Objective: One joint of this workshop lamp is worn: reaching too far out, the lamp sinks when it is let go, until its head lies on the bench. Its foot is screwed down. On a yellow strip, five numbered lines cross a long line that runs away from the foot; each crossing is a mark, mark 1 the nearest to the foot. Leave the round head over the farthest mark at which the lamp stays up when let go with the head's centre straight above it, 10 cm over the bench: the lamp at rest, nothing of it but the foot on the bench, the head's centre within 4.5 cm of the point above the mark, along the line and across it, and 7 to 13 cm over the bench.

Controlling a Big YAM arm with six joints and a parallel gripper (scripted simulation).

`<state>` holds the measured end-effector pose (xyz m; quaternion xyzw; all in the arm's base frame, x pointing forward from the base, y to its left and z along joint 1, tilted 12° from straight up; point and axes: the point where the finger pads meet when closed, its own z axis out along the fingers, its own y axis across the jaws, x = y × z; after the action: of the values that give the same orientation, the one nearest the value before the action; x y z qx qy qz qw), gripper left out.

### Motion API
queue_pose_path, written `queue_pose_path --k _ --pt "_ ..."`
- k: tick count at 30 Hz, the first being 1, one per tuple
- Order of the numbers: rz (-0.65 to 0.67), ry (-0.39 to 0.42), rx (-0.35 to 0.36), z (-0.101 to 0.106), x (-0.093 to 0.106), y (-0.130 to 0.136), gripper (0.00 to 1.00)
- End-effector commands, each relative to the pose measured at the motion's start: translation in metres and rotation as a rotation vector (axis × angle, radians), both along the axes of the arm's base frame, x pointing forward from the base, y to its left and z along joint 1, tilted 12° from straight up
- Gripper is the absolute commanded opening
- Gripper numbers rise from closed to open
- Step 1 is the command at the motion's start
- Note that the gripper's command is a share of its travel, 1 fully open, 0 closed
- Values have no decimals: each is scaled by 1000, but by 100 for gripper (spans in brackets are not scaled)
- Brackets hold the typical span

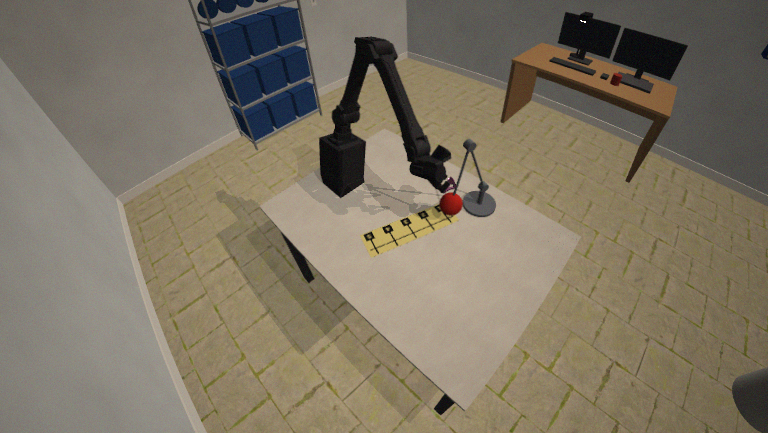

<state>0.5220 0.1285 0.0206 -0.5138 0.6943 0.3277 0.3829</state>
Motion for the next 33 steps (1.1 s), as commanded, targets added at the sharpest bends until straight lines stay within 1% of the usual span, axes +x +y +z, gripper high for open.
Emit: queue_pose_path --k 1,3,18,20,33 --pt "-4 -6 5 -4 7 11 100" --pt "-4 -6 5 -4 7 11 100" --pt "3 -40 -1 -14 18 44 100" --pt "3 -40 -1 -14 18 44 100" --pt "-18 -8 8 -31 23 52 100"
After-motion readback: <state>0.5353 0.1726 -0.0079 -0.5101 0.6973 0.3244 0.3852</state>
